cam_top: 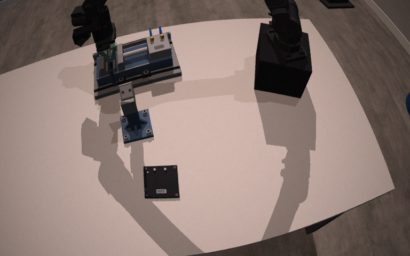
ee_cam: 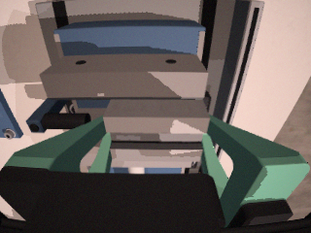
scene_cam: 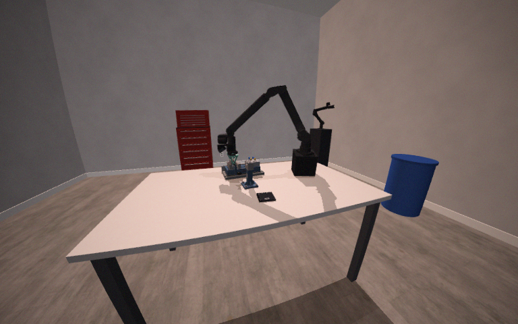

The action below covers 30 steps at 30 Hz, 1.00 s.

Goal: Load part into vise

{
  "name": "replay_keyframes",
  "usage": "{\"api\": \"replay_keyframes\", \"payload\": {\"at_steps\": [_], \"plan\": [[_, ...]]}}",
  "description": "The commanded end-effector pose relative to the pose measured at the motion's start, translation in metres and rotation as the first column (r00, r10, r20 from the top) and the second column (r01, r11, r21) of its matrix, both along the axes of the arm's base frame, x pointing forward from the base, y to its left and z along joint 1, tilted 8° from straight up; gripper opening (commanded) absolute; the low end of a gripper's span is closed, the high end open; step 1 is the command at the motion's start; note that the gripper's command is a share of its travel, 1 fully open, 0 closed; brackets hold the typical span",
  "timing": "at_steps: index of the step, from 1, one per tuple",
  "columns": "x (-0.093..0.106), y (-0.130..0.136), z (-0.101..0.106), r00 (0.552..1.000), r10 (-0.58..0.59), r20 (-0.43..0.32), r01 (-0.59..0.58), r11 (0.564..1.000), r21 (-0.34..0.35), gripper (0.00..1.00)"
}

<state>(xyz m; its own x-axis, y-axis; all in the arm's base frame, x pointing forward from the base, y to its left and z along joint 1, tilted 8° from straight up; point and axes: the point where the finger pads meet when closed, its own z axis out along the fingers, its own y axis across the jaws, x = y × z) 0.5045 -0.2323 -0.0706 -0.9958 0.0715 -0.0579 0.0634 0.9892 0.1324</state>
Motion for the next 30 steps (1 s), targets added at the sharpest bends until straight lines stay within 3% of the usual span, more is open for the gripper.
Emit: {"api": "replay_keyframes", "payload": {"at_steps": [1, 30], "plan": [[0.0128, 0.0057, 0.0106, 0.999, 0.006, 0.035, -0.005, 1.0, -0.015, 0.0], [0.0145, 0.0052, 0.0167, 0.999, 0.008, 0.045, -0.007, 1.0, -0.021, 0.0]]}}
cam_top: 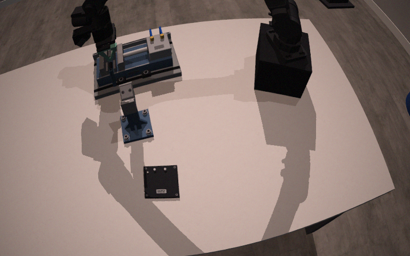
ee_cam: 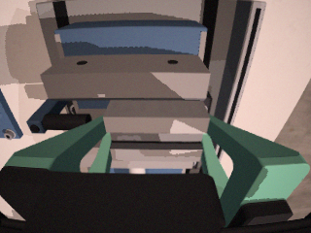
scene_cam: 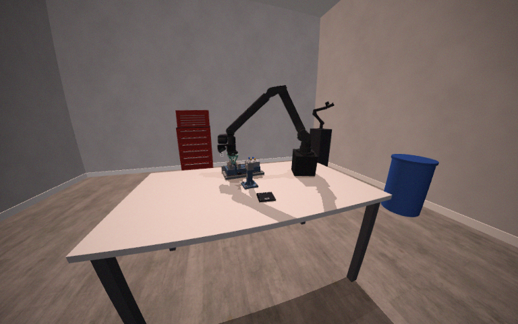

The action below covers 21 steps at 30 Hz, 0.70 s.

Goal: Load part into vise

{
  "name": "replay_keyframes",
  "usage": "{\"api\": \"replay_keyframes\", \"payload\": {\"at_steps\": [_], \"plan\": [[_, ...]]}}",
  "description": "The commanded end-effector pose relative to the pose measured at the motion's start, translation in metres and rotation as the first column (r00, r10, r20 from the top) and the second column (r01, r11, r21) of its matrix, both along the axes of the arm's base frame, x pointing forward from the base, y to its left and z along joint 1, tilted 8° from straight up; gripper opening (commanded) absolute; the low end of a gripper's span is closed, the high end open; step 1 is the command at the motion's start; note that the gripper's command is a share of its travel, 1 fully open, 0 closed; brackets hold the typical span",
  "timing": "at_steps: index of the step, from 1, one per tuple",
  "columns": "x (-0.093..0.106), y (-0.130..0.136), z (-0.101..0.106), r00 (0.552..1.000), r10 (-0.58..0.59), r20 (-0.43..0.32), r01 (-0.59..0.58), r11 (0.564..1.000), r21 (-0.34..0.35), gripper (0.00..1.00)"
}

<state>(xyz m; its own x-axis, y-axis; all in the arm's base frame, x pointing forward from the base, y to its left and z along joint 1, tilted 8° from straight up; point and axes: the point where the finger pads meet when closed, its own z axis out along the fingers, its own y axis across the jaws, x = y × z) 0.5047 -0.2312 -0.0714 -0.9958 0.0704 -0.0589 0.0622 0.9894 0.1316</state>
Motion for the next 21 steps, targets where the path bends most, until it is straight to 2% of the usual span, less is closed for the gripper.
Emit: {"api": "replay_keyframes", "payload": {"at_steps": [1, 21], "plan": [[0.0141, 0.0041, 0.0176, 0.999, 0.007, 0.044, -0.006, 1.0, -0.02, 0.0], [0.0141, 0.0043, 0.0191, 0.999, 0.009, 0.044, -0.008, 1.0, -0.02, 0.0]]}}
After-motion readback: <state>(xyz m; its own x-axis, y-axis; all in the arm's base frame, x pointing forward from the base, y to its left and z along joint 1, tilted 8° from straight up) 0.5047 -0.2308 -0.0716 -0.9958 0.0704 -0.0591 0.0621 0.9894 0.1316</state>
